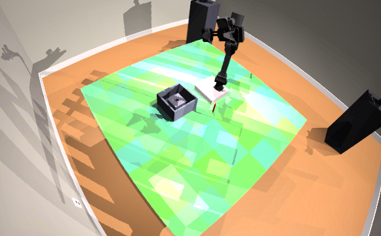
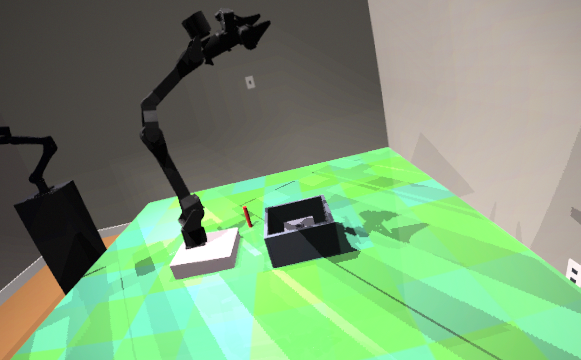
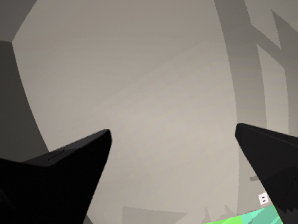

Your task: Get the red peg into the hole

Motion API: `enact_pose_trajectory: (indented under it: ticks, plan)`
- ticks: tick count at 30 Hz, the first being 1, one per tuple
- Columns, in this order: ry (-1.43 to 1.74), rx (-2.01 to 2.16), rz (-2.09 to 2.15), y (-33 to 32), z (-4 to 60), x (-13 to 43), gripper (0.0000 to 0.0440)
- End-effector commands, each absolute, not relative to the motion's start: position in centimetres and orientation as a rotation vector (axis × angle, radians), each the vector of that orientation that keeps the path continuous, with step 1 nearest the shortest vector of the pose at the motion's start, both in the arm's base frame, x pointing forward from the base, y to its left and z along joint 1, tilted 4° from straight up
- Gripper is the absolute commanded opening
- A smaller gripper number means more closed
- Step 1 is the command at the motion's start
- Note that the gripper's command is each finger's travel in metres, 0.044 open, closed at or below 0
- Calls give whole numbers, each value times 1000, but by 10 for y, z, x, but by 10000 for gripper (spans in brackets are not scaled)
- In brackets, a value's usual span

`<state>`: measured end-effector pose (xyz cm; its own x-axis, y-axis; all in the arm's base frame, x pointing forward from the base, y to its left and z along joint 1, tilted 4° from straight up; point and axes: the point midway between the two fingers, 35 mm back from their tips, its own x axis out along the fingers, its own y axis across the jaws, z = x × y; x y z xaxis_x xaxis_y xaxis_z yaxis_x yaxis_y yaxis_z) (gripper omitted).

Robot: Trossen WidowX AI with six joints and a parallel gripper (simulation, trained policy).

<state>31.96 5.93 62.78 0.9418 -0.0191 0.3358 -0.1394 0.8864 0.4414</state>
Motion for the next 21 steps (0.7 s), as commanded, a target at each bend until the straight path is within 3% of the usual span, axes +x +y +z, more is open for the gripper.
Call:
enact_pose_trajectory:
  ticks: [1,21]
  plan:
    - [-228,463,28,55,595,331,440]
    - [456,398,-124,59,392,346,440]
